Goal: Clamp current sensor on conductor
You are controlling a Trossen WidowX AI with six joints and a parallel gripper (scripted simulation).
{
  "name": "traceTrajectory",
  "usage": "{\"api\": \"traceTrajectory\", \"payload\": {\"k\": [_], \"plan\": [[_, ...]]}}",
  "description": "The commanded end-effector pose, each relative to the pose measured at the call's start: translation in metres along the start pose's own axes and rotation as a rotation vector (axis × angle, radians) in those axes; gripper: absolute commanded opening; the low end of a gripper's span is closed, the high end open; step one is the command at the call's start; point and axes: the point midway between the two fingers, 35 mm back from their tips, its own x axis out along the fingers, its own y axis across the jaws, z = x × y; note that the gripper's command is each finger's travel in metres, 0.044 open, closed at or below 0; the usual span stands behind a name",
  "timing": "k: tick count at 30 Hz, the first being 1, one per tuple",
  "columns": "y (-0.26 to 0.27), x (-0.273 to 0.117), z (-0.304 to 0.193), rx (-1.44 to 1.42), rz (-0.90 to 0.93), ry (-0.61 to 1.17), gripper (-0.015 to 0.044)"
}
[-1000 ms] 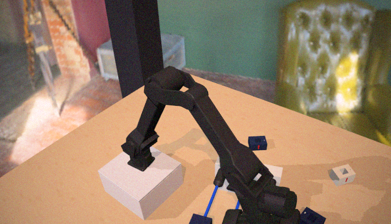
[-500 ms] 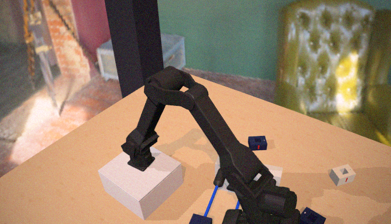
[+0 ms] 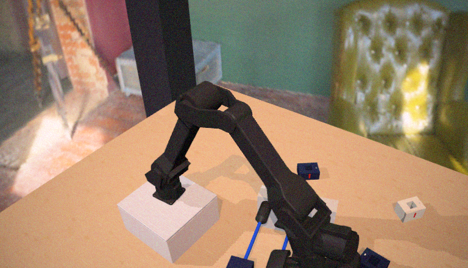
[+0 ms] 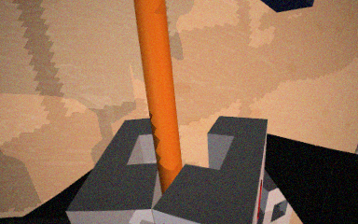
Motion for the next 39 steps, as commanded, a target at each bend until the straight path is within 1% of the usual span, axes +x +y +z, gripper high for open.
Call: {"api": "traceTrajectory", "payload": {"k": [1, 18, 39], "plan": [[-0.004, -0.002, -0.001, 0.003, 0.043, 0.002, 0.0000], [-0.006, -0.017, 0.000, 0.002, 0.303, 0.004, 0.0000], [0.006, -0.017, 0.001, 0.002, 0.321, 0.000, 0.0000]]}}
